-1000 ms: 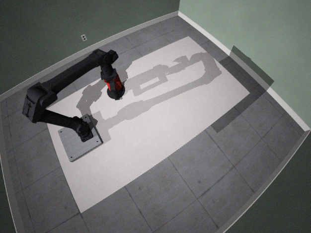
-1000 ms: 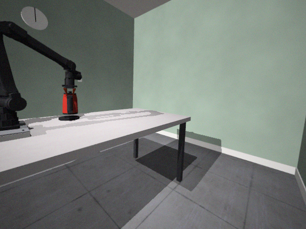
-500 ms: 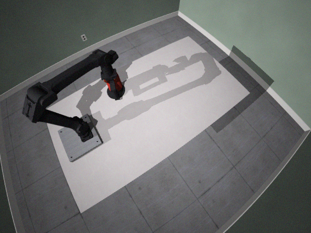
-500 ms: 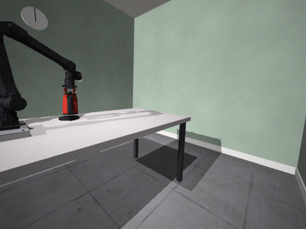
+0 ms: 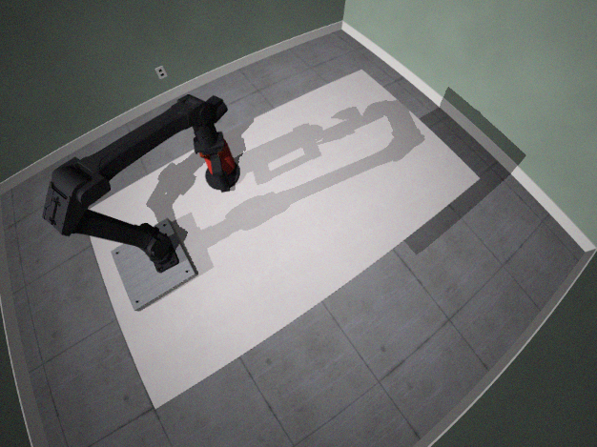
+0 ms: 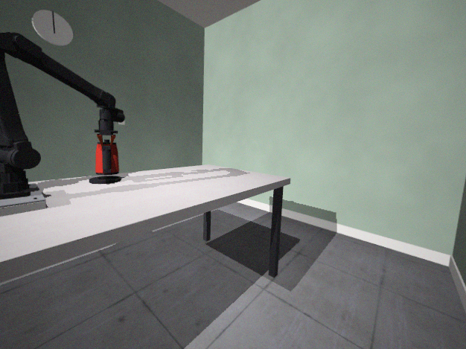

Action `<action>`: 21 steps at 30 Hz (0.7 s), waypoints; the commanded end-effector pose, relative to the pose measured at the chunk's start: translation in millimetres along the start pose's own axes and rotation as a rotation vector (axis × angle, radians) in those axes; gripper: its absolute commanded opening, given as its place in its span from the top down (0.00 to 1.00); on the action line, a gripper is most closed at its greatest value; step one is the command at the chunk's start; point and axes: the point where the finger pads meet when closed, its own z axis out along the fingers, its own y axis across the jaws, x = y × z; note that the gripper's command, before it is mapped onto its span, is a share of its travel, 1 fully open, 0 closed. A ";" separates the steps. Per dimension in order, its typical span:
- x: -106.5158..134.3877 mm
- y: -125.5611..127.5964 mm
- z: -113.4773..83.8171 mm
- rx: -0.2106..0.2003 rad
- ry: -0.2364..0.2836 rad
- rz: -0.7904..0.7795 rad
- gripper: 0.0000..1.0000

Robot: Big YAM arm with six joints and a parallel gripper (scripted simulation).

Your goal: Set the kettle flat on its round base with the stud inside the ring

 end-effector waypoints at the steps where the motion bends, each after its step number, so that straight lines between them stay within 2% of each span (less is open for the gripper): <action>1: -1.3 -7.4 -14.0 0.037 -0.047 0.009 1.00; 21: -1.9 -8.2 -10.7 0.035 -0.045 0.009 1.00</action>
